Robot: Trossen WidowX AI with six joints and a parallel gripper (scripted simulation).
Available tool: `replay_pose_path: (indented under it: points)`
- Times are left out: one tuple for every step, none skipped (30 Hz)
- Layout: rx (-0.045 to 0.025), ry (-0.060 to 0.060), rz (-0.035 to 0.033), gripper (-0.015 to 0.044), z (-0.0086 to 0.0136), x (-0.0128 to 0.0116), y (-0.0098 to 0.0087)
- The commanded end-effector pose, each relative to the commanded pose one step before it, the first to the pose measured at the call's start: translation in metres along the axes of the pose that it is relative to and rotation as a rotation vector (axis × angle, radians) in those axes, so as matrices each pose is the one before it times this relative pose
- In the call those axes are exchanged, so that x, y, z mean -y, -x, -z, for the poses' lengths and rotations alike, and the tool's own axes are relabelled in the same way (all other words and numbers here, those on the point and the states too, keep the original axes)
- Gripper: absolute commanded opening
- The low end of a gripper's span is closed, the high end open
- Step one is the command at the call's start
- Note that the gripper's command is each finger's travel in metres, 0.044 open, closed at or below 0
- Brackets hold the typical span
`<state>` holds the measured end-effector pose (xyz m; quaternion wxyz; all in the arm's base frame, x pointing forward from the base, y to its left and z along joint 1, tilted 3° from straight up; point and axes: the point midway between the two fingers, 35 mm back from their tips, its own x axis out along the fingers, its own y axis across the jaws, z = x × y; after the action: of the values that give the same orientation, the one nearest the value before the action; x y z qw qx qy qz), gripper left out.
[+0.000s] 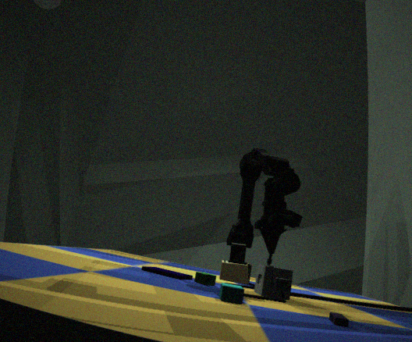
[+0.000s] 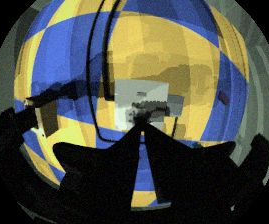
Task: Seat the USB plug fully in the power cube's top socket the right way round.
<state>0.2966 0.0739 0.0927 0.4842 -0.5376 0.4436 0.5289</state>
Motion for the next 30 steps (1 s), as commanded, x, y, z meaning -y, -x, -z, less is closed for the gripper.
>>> replay_pose_path:
  points:
    - [0.00332,0.0067,-0.00043,0.0000,-0.00040,0.00005,-0.00127]
    - [0.00000,0.0000,0.00000,0.0000,0.00001,0.00000,-0.00012]
    - [0.00000,0.0000,0.00000,0.0000,0.00001,0.00000,-0.00012]
    - [0.00000,0.0000,0.00000,0.0000,0.00001,0.00000,-0.00012]
    - [0.00000,0.0000,0.00000,0.0000,0.00001,0.00000,-0.00012]
    - [0.00000,0.0000,0.00000,0.0000,0.00001,0.00000,-0.00012]
    - [0.00000,0.0000,0.00000,0.0000,0.00001,0.00000,-0.00012]
    - [0.00000,0.0000,0.00000,0.0000,0.00001,0.00000,-0.00012]
    - [0.00000,0.0000,0.00000,0.0000,0.00001,0.00000,-0.00012]
    - [0.00000,0.0000,0.00000,0.0000,0.00001,0.00000,-0.00012]
    - [0.00000,0.0000,0.00000,0.0000,0.00001,0.00000,-0.00012]
    - [0.00000,0.0000,0.00000,0.0000,0.00001,0.00000,-0.00012]
    - [0.00000,0.0000,0.00000,0.0000,0.00001,0.00000,-0.00012]
    - [0.00000,0.0000,0.00000,0.0000,0.00001,0.00000,-0.00012]
    - [0.00000,0.0000,0.00000,0.0000,0.00001,0.00000,-0.00012]
    - [0.00000,0.0000,0.00000,0.0000,0.00001,0.00000,-0.00012]
    - [0.00000,0.0000,0.00000,0.0000,0.00001,0.00000,-0.00012]
    - [0.00000,0.0000,0.00000,0.0000,0.00001,0.00000,-0.00012]
    - [0.00000,0.0000,0.00000,0.0000,0.00001,0.00000,-0.00012]
    - [0.00000,0.0000,0.00000,0.0000,0.00001,0.00000,-0.00012]
    - [0.00000,0.0000,0.00000,0.0000,0.00001,0.00000,-0.00012]
    - [0.00000,0.0000,0.00000,0.0000,0.00001,0.00000,-0.00012]
    - [0.00000,0.0000,0.00000,0.0000,0.00001,0.00000,-0.00012]
    - [0.00000,0.0000,0.00000,0.0000,0.00001,0.00000,-0.00012]
    - [0.00000,0.0000,0.00000,0.0000,0.00001,0.00000,-0.00012]
    - [0.00000,0.0000,0.00000,0.0000,0.00001,0.00000,-0.00012]
    - [0.00000,0.0000,0.00000,0.0000,0.00001,0.00000,-0.00012]
    - [0.00000,0.0000,0.00000,0.0000,0.00001,0.00000,-0.00012]
    - [0.00000,0.0000,0.00000,0.0000,0.00001,0.00000,-0.00012]
    - [0.00000,0.0000,0.00000,0.0000,0.00001,0.00000,-0.00012]
